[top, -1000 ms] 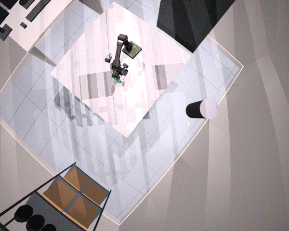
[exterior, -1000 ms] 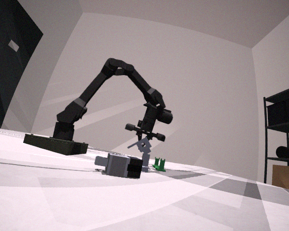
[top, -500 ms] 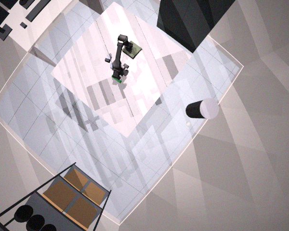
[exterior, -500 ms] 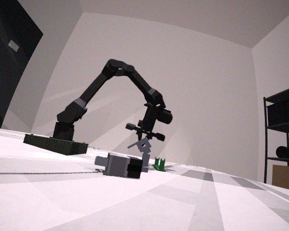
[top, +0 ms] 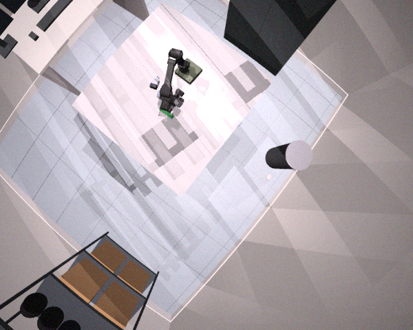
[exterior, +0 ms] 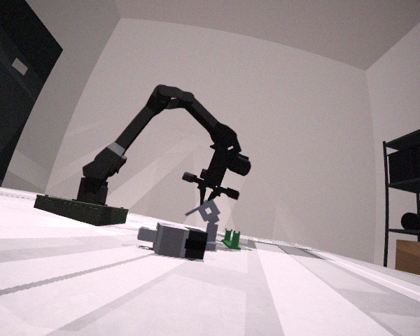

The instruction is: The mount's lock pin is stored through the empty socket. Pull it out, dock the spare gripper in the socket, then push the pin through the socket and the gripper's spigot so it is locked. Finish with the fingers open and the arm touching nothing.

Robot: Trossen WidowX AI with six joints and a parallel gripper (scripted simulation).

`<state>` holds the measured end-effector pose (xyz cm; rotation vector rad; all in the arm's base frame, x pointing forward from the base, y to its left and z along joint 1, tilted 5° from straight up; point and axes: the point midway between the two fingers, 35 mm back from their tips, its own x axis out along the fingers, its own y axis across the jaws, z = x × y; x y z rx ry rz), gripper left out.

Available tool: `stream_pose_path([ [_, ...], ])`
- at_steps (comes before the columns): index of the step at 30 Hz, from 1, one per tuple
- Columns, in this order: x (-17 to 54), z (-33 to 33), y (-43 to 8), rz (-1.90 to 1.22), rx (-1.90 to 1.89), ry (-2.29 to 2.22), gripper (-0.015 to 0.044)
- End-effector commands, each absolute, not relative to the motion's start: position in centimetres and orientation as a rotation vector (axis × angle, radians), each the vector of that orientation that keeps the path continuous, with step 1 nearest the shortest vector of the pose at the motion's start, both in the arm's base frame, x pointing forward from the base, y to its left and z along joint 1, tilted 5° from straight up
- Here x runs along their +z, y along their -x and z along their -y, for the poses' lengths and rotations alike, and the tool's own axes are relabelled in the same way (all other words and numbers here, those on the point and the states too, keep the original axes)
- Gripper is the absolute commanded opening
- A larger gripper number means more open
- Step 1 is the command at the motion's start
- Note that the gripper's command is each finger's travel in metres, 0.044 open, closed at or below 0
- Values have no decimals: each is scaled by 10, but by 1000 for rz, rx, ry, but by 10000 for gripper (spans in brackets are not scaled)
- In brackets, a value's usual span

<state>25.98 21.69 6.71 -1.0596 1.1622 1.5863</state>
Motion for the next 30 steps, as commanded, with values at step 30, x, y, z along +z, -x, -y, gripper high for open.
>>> stream_pose_path([
  [30,75,-256,-314,-1156,1589,1064,0],
])
